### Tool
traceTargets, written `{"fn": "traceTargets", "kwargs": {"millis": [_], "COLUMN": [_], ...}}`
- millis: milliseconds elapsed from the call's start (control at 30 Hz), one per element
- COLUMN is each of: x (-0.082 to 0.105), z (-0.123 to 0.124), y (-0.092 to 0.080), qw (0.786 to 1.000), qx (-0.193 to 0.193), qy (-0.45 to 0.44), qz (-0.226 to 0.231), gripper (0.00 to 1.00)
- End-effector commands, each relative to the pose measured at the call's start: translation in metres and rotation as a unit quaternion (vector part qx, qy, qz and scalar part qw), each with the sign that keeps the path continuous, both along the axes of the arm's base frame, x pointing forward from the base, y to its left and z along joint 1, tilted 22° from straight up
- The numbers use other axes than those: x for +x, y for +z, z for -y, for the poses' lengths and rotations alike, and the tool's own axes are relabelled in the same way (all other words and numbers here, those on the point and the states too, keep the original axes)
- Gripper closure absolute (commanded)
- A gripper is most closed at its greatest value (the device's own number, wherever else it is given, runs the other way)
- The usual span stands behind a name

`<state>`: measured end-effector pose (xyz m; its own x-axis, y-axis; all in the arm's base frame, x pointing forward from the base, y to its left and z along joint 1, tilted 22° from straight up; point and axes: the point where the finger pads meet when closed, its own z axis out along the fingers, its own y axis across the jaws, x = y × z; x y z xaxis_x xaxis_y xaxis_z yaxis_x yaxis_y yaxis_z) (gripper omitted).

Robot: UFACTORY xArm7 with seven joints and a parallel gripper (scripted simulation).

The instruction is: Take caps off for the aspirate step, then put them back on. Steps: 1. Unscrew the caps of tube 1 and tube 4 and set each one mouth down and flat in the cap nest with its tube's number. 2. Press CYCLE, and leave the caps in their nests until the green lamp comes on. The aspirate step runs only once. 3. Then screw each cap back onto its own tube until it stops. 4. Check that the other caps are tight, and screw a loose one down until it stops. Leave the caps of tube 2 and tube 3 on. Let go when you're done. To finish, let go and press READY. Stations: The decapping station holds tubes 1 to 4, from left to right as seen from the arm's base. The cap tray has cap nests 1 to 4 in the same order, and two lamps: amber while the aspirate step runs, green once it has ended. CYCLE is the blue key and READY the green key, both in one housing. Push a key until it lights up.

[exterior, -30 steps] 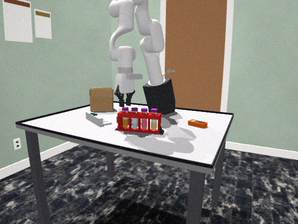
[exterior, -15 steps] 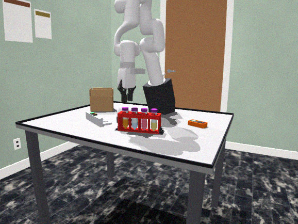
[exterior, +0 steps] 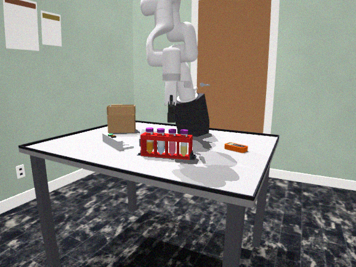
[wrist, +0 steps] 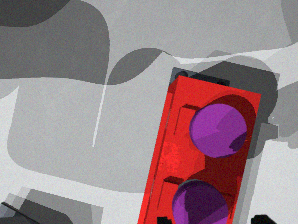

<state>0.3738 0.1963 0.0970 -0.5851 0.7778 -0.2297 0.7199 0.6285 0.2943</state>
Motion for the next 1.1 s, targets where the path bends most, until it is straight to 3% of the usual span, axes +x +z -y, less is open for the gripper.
{"fn": "traceTargets", "kwargs": {"millis": [0,133,533,1067], "x": [0.000,0.000,0.013,0.014], "z": [-0.005,-0.005,-0.006,-0.006], "y": [0.000,0.000,-0.033,-0.036], "qw": [1.000,1.000,1.000,1.000], "qx": [-0.002,-0.002,-0.002,-0.002], "qy": [0.002,0.002,0.002,0.002], "qz": [0.001,0.001,0.001,0.001], "gripper": [0.54,0.54,0.54,0.54]}}
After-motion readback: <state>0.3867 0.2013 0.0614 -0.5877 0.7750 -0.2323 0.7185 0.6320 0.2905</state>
